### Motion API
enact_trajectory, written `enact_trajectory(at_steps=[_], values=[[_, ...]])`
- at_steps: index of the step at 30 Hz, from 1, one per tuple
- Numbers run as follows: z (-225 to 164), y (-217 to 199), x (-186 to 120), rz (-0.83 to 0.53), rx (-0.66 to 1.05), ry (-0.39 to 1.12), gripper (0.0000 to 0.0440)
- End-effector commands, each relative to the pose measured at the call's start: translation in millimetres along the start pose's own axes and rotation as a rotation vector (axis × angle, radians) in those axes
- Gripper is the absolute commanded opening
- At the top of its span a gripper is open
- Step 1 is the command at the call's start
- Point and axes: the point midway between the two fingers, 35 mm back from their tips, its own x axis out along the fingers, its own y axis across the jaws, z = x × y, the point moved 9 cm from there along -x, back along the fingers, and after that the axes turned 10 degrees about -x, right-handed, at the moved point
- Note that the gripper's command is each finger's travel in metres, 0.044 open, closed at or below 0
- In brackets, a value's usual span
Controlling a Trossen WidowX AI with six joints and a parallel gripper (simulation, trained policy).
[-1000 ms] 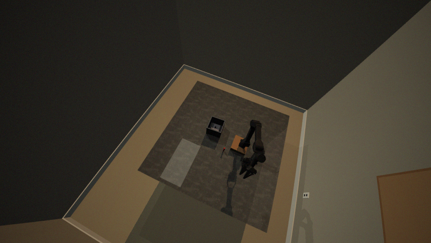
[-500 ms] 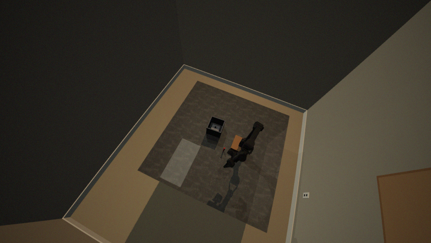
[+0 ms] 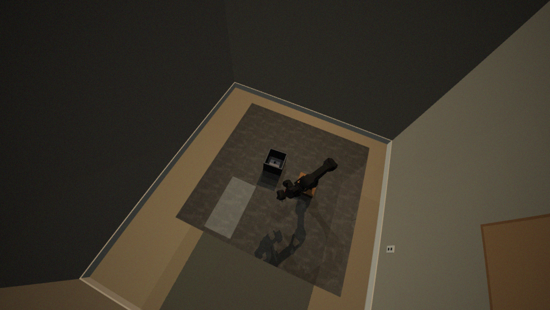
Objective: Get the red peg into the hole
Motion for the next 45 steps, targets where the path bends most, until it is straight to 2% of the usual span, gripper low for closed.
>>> enact_trajectory(at_steps=[1,11,21,33,45], values=[[11,-10,11,-0.095,0.054,-0.002,0.0440],[38,-40,32,-0.321,0.191,0.011,0.0440],[49,-66,48,-0.471,0.282,0.038,0.0440],[51,-90,77,-0.575,0.342,0.060,0.0440],[52,-116,115,-0.606,0.402,0.046,0.0440]])
